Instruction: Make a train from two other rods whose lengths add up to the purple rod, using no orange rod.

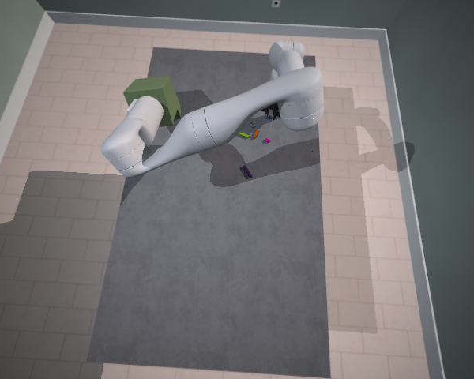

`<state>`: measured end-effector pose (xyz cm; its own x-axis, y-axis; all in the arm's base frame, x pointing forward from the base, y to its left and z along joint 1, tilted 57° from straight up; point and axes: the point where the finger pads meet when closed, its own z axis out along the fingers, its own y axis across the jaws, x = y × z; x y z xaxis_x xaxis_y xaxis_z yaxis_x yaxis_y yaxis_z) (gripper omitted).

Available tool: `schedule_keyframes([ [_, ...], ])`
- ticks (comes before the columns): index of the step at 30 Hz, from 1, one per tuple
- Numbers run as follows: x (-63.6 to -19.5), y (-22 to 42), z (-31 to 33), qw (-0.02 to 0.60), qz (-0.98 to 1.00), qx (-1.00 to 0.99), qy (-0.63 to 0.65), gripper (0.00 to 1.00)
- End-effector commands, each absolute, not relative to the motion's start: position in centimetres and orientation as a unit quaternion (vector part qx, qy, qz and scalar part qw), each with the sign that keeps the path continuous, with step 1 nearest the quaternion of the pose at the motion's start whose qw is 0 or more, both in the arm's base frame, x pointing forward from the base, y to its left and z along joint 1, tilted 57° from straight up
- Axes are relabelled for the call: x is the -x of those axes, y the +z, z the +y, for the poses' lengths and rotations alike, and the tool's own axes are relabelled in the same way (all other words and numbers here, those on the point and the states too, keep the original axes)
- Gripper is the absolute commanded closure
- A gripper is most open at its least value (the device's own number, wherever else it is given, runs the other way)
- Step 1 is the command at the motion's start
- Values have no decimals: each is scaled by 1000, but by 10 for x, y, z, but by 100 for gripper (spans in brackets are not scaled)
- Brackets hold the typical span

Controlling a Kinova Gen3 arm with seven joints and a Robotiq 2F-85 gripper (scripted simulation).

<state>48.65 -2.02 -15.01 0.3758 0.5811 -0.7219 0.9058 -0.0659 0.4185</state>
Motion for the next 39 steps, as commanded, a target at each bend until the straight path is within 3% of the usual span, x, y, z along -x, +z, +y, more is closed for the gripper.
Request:
schedule_keyframes([
  [1, -487, -150, -19, 435, 527, -706, -185, 76],
  [7, -487, -150, -19, 435, 527, -706, -185, 76],
  [8, -487, -150, -19, 435, 527, -706, -185, 95],
  [39, -487, -150, -19, 435, 527, -706, -185, 95],
])
